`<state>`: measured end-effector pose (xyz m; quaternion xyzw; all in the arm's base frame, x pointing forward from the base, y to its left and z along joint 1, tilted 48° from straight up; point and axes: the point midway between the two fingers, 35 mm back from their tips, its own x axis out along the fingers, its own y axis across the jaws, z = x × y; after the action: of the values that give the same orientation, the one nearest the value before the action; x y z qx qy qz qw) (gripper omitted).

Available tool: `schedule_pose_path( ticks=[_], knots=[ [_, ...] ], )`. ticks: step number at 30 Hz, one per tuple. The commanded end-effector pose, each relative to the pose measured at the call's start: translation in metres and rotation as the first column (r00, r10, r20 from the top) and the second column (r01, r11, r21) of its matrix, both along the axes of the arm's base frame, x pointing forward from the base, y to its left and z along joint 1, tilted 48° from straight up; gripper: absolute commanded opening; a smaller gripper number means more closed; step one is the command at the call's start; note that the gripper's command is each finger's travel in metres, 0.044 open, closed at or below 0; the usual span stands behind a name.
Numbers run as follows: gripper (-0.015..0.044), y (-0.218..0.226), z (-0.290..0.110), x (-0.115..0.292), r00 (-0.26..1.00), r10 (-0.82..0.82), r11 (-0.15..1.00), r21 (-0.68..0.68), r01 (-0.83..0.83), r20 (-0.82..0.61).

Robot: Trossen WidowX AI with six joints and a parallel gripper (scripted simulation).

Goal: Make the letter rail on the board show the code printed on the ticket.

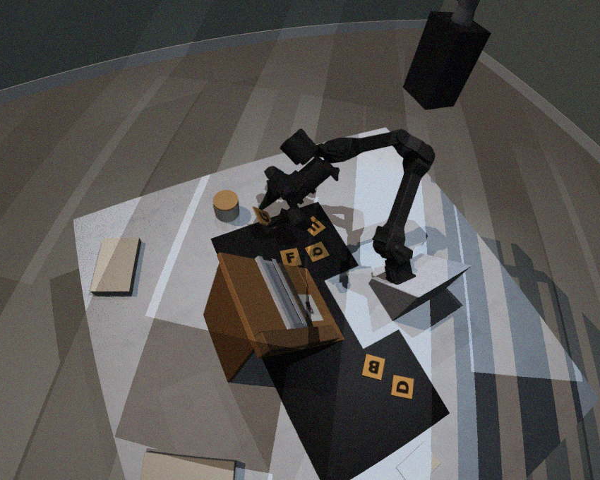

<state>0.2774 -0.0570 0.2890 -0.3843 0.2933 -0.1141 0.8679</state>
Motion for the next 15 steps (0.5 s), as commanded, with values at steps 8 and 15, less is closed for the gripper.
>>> schedule_pose_path(
  ticks=[8, 15],
  knots=[
    [0.0000, -0.019, -0.017, 0.027, 1.000, -0.013, 1.000, -0.003, 0.013, -0.003],
    [0.0000, -0.024, -0.021, 0.035, 1.000, -0.009, 1.000, -0.012, 0.009, -0.005]
  ],
)
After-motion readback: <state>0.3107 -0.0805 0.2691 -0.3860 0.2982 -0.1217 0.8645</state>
